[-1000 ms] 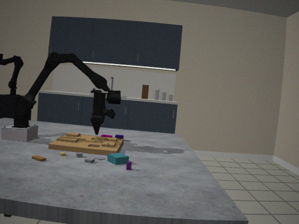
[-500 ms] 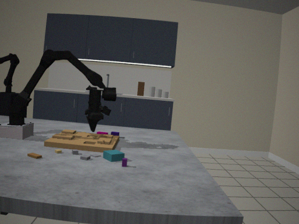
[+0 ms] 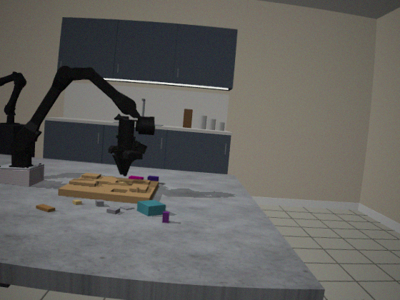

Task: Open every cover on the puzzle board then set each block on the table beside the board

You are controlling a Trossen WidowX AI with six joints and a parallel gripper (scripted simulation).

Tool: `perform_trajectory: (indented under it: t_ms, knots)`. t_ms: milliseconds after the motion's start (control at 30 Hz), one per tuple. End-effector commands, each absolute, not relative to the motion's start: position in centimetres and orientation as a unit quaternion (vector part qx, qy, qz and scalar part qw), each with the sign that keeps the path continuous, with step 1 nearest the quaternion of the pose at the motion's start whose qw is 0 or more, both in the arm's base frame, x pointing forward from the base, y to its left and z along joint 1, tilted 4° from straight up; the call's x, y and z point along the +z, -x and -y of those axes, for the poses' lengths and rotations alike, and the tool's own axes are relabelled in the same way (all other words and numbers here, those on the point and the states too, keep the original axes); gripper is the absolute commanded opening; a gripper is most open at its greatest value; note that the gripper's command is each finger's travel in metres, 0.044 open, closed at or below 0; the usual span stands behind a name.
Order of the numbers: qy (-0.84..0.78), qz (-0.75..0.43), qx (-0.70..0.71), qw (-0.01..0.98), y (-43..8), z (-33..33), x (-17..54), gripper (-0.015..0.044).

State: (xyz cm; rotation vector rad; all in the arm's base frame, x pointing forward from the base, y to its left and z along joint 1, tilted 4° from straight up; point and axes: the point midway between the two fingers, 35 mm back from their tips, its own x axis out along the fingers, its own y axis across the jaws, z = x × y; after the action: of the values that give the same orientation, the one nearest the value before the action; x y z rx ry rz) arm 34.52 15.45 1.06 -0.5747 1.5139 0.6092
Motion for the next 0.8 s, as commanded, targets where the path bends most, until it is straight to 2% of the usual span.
perform_trajectory:
  t_ms: [0,767]
  knots:
    - [0.272,-0.657,0.290,0.640,-34.51,-15.50,1.04,0.0144]
    - [0.299,-0.645,0.316,0.628,-34.49,-15.59,0.33,0.0144]
